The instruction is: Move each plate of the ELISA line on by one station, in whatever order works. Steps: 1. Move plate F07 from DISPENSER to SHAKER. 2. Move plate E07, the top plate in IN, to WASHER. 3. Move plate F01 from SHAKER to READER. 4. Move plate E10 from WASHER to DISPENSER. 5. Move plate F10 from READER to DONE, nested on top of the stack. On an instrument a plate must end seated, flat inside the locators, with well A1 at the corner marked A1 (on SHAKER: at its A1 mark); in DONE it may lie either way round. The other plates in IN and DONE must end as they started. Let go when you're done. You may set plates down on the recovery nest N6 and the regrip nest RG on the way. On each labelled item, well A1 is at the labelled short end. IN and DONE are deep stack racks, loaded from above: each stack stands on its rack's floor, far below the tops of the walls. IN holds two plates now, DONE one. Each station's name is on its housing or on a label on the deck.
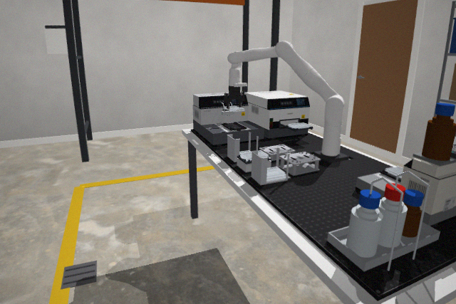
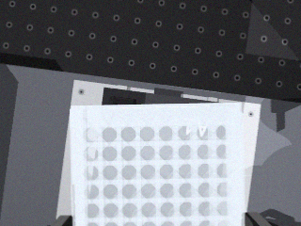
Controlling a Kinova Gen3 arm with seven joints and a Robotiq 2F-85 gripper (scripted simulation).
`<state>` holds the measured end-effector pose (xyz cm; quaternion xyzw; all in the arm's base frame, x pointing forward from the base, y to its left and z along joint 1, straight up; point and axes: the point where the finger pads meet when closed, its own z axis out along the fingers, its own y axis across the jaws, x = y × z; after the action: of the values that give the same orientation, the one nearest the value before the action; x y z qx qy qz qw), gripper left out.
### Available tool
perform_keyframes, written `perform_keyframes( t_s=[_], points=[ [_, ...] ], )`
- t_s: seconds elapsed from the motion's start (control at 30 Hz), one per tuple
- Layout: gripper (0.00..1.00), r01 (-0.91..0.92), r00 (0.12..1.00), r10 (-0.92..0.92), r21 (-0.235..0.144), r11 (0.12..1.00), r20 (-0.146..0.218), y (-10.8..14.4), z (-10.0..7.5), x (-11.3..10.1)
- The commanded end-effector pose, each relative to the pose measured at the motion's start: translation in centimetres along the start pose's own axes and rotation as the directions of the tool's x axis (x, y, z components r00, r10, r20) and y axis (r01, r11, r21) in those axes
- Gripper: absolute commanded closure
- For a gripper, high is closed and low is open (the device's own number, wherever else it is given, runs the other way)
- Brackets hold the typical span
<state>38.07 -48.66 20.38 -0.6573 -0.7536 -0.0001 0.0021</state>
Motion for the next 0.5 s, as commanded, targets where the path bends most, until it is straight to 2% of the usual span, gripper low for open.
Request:
perform_keyframes(
  t_s=[0.0,0.47],
  points=[
    [0.06,-0.035,0.999,0.035,0.0,0.999,0.001,0.03,-0.16,-0.11],
    [0.06,-0.15,0.989,0.15,-0.001,0.989,0.001,0.03,-0.17,-0.12]
  ],
)
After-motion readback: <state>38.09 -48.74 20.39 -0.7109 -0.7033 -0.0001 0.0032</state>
